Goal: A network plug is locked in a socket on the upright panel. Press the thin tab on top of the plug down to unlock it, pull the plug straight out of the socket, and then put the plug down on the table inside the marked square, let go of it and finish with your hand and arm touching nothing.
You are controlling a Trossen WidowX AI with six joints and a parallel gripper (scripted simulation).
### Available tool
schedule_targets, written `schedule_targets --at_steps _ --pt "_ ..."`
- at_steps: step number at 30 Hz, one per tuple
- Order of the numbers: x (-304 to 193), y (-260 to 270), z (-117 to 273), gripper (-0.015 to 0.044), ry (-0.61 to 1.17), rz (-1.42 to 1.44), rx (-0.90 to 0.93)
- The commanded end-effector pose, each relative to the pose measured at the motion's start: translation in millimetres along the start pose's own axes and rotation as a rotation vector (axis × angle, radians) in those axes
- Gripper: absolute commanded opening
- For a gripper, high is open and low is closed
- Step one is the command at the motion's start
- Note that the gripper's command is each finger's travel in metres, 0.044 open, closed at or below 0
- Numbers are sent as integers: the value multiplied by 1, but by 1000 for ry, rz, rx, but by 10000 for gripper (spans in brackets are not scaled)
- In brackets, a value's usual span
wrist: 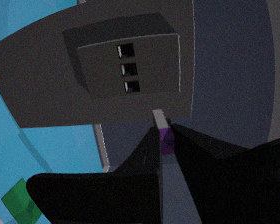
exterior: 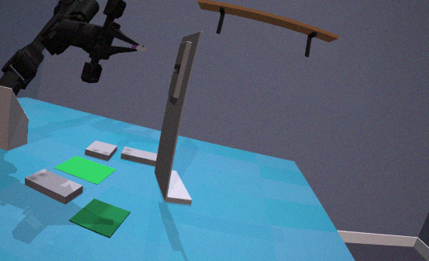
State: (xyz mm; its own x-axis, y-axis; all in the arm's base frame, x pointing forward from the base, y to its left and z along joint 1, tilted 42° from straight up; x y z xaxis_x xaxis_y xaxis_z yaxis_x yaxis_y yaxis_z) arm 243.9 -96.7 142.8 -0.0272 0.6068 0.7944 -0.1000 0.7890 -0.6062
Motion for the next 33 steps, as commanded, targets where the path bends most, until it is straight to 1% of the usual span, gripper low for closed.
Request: schedule_targets --at_steps 1,17,33 --pt "-4 10 -4 0 22 11 77" --pt "-17 58 -7 0 98 33 418" --pt "-20 104 6 0 102 36 760"
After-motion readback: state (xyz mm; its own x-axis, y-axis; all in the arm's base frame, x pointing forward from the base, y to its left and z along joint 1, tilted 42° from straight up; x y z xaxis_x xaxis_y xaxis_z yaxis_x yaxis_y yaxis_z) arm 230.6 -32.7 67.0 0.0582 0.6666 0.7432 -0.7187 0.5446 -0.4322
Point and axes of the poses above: the point midway between the two fingers, 35 mm back from their tips, its own z axis back along the fingers, its own y axis across the jaws, x = y × z, the point moved 8 cm from there along z, back along the fingers, and after that the axes turned 11 degrees about -z, right-handed, at the moved point
